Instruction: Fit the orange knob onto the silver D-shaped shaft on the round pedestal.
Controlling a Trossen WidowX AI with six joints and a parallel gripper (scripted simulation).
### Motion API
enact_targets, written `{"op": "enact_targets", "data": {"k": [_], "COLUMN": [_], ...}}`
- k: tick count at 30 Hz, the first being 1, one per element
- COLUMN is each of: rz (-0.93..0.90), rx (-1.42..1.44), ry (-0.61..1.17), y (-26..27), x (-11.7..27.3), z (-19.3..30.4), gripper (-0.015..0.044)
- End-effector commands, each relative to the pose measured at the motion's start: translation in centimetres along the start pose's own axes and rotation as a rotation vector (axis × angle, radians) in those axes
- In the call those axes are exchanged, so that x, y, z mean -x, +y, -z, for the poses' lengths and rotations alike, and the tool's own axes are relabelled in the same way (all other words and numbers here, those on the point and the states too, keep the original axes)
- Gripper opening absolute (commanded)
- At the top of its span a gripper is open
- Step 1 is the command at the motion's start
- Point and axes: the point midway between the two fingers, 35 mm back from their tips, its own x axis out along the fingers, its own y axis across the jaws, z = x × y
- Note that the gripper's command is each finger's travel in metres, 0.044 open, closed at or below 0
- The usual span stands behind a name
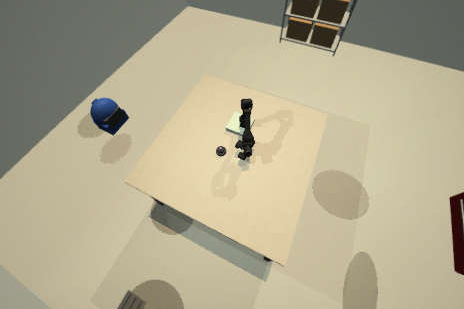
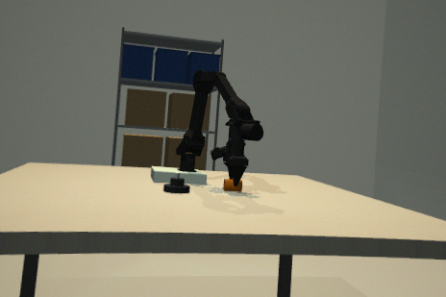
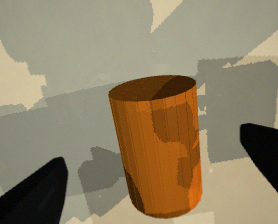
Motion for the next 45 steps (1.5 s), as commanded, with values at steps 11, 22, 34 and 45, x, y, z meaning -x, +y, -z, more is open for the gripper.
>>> {"op": "enact_targets", "data": {"k": [11, 22, 34, 45], "rz": [0.008, 0.008, 0.008, 0.008], "rx": [-0.001, -0.001, -0.001, -0.001], "ry": [0.001, 0.001, 0.001, 0.001], "y": [-0.3, -0.3, -0.3, -0.3], "x": [-1.3, -1.3, -1.3, 0.2], "z": [-0.1, -0.1, -0.1, -0.2], "gripper": [0.0282, 0.0240, 0.0179, 0.0179]}}
